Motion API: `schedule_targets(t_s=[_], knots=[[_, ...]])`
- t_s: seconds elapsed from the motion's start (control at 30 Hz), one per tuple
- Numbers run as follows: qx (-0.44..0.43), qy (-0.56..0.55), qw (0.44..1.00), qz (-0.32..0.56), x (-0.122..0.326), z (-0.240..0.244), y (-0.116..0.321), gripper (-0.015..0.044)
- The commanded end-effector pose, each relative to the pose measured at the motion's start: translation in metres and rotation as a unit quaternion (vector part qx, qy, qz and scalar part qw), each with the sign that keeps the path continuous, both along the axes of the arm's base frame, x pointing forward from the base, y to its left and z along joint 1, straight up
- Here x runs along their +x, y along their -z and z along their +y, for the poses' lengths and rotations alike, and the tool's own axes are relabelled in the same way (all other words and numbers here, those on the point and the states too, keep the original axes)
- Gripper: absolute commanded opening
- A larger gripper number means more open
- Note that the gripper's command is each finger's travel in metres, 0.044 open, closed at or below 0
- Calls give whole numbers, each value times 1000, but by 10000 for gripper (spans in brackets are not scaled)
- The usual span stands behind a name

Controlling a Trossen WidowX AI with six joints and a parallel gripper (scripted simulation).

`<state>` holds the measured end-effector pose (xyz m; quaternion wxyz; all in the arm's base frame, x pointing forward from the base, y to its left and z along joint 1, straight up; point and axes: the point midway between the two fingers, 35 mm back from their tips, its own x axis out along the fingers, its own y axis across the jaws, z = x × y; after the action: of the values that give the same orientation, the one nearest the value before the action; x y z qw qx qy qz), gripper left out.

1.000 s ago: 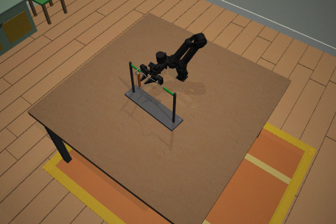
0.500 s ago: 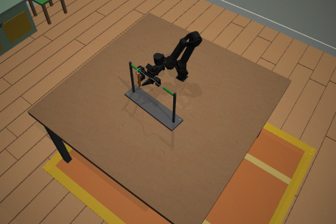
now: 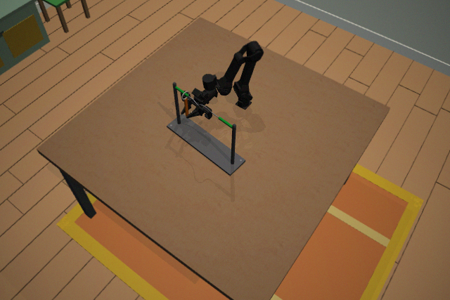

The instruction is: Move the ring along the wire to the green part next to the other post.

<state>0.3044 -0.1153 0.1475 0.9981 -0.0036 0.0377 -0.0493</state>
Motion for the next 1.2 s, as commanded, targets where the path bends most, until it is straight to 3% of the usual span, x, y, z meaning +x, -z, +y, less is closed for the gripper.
schedule_targets(t_s=[0.0, 0.97, 1.17], knots=[[1, 2, 1000, -2, 7, -1, 0, 160], [1, 2, 1000, -3, 21, -1, 4, 160], [0, -1, 1000, -1, 20, 0, 5, 3]])
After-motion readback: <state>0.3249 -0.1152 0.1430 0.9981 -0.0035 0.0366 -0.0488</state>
